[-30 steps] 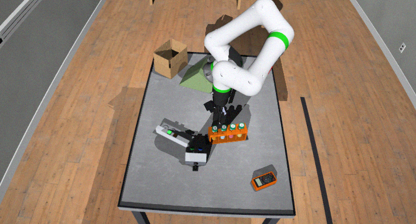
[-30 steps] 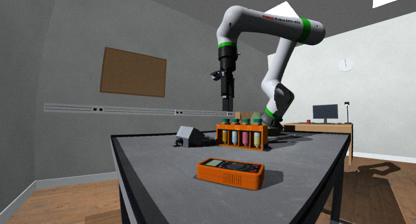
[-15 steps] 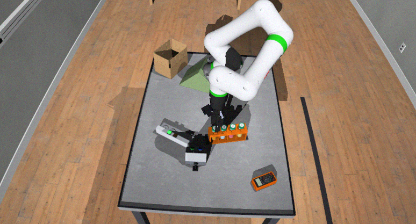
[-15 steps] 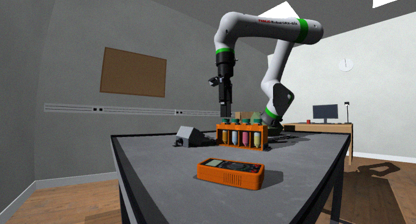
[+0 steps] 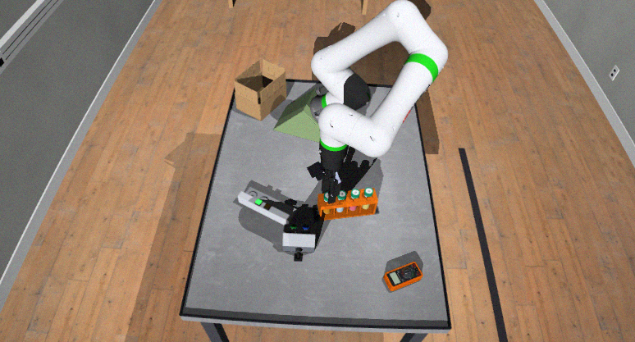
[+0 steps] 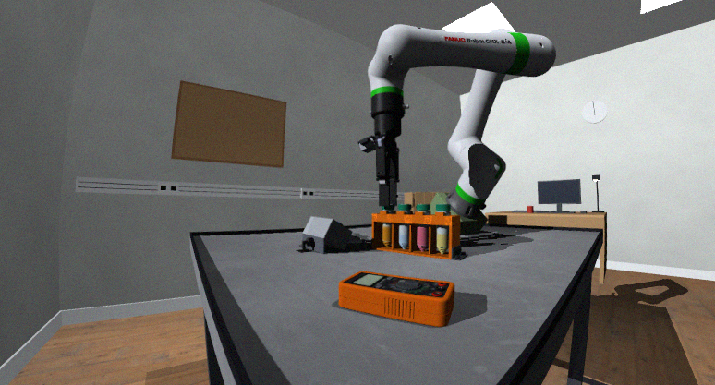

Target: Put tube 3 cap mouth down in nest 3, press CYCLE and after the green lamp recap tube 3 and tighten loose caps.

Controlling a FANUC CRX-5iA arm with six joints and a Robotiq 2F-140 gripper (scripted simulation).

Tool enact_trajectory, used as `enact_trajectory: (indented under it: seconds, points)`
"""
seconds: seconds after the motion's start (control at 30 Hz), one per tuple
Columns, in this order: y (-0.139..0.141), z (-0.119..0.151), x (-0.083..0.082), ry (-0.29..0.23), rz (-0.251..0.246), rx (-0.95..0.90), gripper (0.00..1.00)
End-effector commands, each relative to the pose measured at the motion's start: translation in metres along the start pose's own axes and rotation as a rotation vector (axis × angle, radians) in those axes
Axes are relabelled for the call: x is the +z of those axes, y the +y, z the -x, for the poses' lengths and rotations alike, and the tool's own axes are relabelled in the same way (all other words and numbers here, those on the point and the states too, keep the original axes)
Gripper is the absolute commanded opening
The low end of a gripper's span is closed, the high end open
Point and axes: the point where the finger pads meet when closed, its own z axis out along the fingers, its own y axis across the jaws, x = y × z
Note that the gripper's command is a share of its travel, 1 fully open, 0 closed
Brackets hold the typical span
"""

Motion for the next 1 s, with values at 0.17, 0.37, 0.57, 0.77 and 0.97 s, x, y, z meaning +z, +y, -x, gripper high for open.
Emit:
enact_trajectory:
  seconds: [0.17, 0.37, 0.57, 0.77, 0.97]
  points:
    - [-0.0002, -0.0004, 0.0021, 0.001, -0.001, 0.0, 0.41]
    - [-0.0002, -0.0004, 0.0051, 0.001, -0.001, 0.0, 0.41]
    - [-0.0002, -0.0004, 0.0056, 0.001, -0.001, 0.0, 0.3]
    - [-0.0002, -0.0004, 0.0056, 0.001, -0.001, 0.0, 0.3]
    - [-0.0002, -0.0004, 0.0056, 0.001, -0.001, 0.0, 0.3]
